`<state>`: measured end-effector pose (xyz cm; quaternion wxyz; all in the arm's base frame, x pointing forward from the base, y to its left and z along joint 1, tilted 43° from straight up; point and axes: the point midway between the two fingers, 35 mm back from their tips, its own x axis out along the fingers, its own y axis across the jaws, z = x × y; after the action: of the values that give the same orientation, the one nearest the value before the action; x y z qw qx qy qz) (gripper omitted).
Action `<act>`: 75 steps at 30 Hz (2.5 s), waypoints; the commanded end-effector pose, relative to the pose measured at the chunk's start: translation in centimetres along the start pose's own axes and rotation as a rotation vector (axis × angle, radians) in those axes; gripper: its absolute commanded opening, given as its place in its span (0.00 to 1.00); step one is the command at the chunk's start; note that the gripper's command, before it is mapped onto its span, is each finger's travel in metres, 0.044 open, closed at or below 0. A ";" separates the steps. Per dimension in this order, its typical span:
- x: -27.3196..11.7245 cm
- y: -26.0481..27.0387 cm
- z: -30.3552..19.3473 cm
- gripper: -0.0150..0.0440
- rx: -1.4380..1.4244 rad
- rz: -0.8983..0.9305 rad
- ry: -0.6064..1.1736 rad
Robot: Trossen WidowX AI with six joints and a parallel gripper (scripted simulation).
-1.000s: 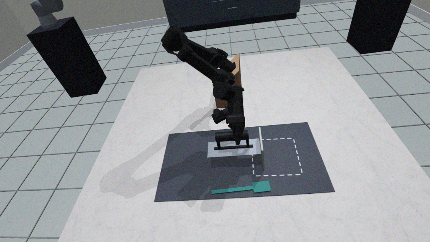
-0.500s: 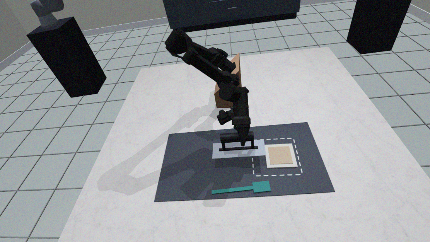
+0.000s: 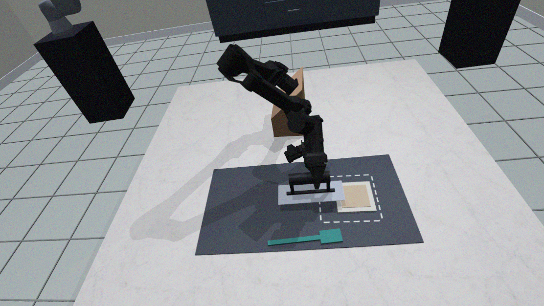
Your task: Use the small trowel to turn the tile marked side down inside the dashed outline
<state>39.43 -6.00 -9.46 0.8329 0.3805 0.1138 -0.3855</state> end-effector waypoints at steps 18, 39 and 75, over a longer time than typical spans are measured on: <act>-1.7 3.4 4.8 0.25 0.010 0.019 -0.005; -4.1 5.0 9.4 0.25 0.008 0.019 -0.006; -4.1 5.0 9.4 0.25 0.008 0.019 -0.006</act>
<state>39.07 -8.74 1.34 0.8329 0.3813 0.1075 -0.3865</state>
